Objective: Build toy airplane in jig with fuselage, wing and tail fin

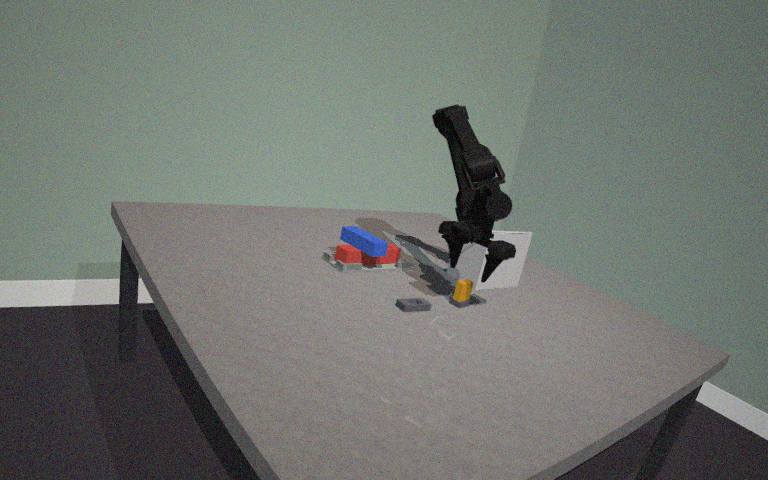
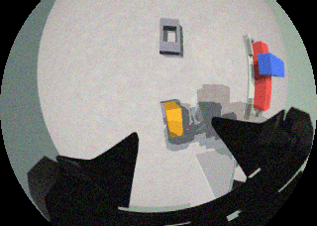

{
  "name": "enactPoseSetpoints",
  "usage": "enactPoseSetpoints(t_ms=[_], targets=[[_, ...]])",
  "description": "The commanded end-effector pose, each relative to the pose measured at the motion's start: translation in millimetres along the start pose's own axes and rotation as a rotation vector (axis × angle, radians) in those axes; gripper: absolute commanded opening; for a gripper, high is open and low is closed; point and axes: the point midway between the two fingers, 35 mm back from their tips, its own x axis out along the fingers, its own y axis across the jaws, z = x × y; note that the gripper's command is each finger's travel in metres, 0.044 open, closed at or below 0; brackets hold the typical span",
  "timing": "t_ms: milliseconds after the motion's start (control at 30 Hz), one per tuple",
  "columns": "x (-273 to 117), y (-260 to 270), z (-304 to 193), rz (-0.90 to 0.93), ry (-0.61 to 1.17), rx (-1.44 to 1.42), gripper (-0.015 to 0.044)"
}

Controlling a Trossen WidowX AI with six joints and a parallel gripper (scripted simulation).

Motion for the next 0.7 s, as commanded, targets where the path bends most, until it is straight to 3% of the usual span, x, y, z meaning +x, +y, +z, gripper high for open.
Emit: enactPoseSetpoints(t_ms=[0, 667], targets=[[9.8, -1.1, -1.9, -0.012, 0.007, -0.008, 0.044], [41.9, -1.7, -1.9, -0.012, 0.006, -0.01, 0.044]])
